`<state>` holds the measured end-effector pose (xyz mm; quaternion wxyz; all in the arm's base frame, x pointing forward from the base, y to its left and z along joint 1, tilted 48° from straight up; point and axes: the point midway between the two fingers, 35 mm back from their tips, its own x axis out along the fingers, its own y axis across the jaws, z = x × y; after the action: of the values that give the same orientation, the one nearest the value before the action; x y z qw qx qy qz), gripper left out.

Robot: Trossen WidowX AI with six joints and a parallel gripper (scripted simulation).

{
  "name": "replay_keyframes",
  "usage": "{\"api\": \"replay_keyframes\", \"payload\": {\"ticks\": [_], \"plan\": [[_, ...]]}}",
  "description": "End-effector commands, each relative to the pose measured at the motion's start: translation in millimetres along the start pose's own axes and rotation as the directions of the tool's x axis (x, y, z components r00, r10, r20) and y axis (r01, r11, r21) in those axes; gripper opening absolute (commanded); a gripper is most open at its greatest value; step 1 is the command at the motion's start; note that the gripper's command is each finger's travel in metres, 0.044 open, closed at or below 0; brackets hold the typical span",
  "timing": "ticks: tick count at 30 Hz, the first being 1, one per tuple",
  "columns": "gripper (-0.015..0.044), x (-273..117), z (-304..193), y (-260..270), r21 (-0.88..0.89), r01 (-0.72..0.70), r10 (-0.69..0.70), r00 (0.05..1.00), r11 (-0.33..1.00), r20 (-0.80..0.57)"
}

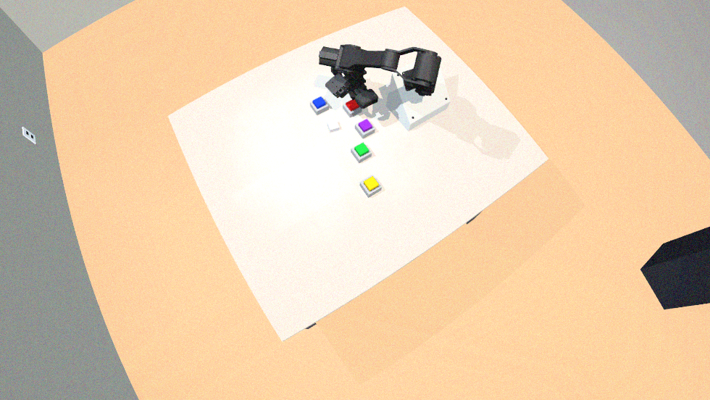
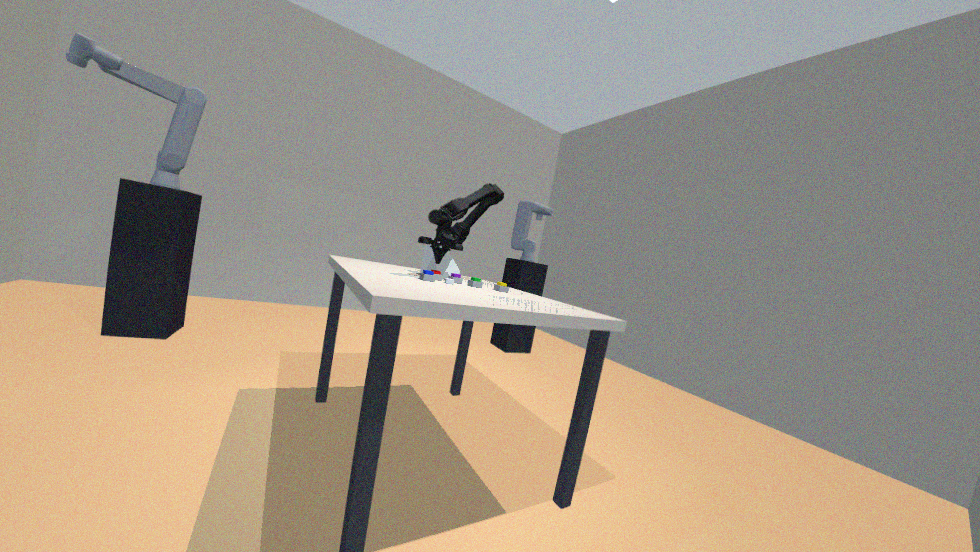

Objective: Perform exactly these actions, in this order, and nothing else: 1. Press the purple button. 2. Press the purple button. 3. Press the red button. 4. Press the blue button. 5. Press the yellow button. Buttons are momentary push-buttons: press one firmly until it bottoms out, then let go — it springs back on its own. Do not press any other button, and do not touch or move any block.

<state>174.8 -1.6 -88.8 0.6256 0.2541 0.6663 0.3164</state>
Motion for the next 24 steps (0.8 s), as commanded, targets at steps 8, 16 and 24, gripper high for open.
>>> {"api": "replay_keyframes", "payload": {"ticks": [8, 16, 24], "plan": [[0.0020, -57.9, 1.2, -2.0, -0.004, 0.007, -0.007, 1.000, 1.000, 0.005], [0.0020, -62.5, 68.6, -51.9, -0.008, 0.010, -0.010, 1.000, 1.000, 0.008], [0.0020, -45.4, 91.3, -68.4, -0.009, 0.011, -0.011, 1.000, 1.000, 0.009]]}}
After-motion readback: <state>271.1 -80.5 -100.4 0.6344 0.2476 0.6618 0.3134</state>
